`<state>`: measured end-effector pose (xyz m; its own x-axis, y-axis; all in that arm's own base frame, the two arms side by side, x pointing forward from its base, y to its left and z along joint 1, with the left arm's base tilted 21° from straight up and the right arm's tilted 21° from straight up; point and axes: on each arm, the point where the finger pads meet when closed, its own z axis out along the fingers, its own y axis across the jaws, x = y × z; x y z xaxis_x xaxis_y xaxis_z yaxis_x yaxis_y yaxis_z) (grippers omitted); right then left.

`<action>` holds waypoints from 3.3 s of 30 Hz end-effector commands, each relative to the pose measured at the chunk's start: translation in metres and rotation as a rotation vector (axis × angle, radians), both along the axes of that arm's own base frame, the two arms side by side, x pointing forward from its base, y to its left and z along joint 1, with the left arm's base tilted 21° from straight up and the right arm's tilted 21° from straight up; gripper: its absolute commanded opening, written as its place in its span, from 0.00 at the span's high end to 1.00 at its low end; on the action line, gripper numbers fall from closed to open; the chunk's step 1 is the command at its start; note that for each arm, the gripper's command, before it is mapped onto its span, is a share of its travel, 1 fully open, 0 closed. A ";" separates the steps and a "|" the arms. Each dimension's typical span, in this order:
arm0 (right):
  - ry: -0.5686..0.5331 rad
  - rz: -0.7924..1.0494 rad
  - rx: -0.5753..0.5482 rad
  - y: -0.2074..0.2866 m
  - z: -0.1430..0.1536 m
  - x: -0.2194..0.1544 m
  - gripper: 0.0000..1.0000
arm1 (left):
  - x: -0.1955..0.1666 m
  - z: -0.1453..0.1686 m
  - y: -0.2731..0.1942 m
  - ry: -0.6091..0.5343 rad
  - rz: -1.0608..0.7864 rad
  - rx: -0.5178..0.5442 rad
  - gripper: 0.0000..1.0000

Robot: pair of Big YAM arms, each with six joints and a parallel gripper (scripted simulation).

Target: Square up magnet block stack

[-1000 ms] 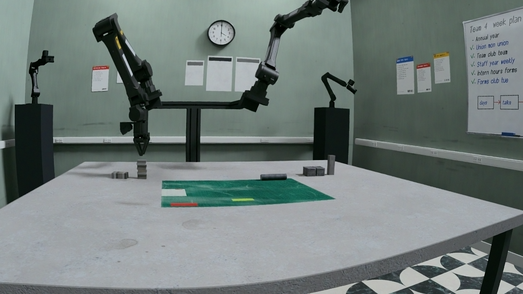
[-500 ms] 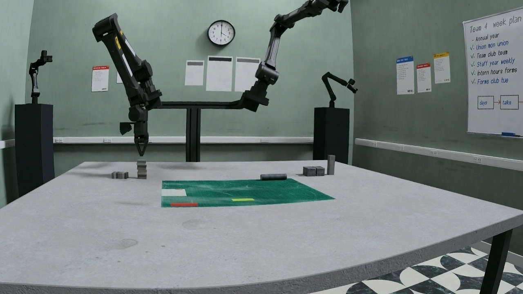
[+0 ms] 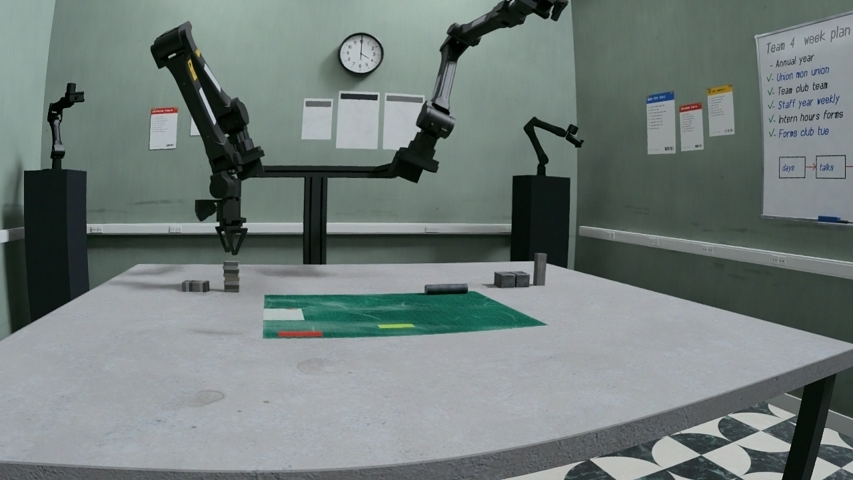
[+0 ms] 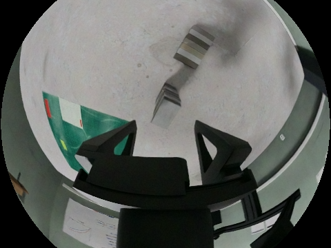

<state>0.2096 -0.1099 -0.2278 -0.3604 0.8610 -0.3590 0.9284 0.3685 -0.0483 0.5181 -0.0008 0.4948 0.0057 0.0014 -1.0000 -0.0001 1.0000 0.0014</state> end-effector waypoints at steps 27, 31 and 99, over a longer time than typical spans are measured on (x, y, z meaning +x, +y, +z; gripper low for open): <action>0.219 0.583 -0.058 -0.005 0.003 0.001 0.22 | -0.003 0.024 -0.009 -0.055 -0.015 0.012 0.00; 0.259 0.671 -0.062 -0.004 0.003 -0.003 0.22 | -0.003 0.024 -0.009 -0.055 -0.015 0.012 0.00; 0.405 1.044 -0.086 -0.008 -0.036 -0.006 0.51 | -0.003 0.024 -0.009 -0.055 -0.015 0.012 0.00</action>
